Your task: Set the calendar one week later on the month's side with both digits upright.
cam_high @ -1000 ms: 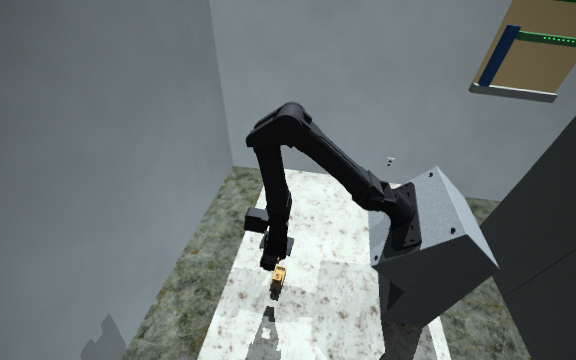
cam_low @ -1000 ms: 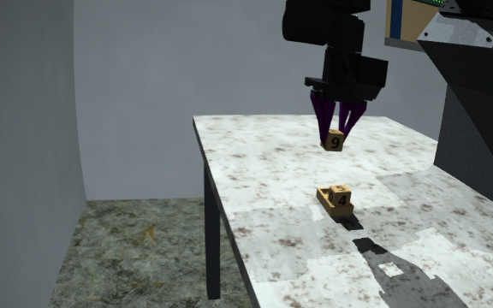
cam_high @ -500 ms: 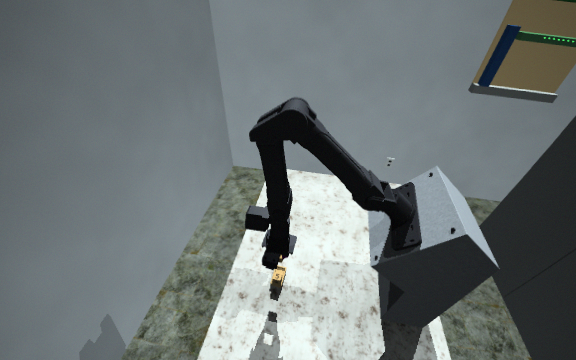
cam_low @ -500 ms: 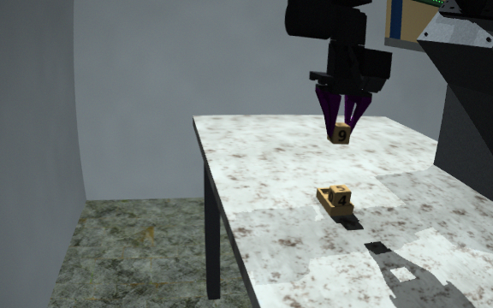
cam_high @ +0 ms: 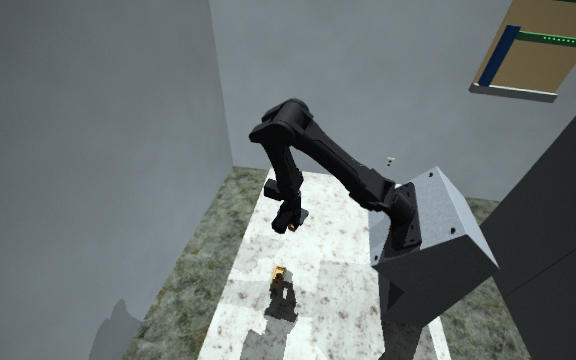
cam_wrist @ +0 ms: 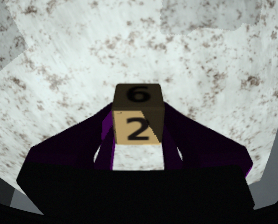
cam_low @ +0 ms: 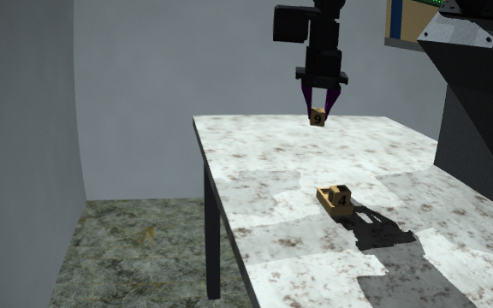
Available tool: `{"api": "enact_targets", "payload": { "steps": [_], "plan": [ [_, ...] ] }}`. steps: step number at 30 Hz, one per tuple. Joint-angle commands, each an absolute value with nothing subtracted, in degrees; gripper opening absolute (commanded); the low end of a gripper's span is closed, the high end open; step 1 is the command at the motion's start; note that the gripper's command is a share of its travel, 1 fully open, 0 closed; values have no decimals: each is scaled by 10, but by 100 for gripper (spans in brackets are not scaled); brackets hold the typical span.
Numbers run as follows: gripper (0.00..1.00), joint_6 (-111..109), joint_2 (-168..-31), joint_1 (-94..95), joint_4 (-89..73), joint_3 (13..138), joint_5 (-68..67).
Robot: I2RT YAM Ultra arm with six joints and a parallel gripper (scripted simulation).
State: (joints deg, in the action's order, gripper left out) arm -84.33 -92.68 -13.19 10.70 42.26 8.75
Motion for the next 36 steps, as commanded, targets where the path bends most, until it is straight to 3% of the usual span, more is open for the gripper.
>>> {"api": "enact_targets", "payload": {
  "steps": [1,21,36],
  "plan": [
    [26,-846,-927,-154,111,424,165],
    [26,-846,-935,-153,114,428,164],
    [26,-829,-1066,-127,184,494,144]
  ]
}}
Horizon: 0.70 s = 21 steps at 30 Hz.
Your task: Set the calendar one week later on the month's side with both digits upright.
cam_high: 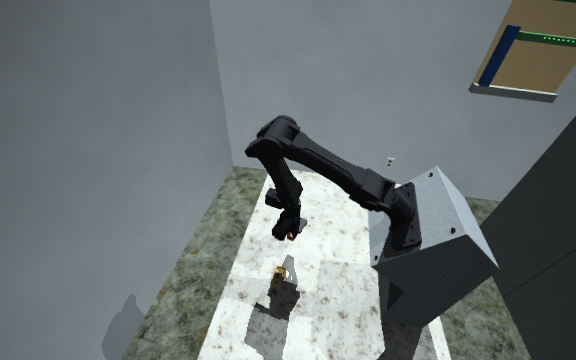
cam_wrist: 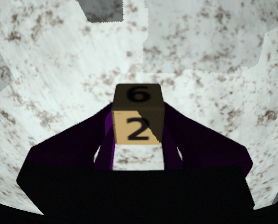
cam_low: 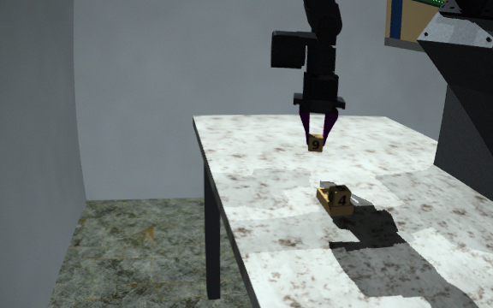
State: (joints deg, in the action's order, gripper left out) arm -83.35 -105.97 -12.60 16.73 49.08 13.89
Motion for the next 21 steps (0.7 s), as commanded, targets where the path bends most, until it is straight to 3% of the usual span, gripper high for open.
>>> {"api": "enact_targets", "payload": {
  "steps": [1,21],
  "plan": [
    [26,-829,-1066,-127,184,494,144],
    [26,-819,-1158,-112,214,557,132]
  ]
}}
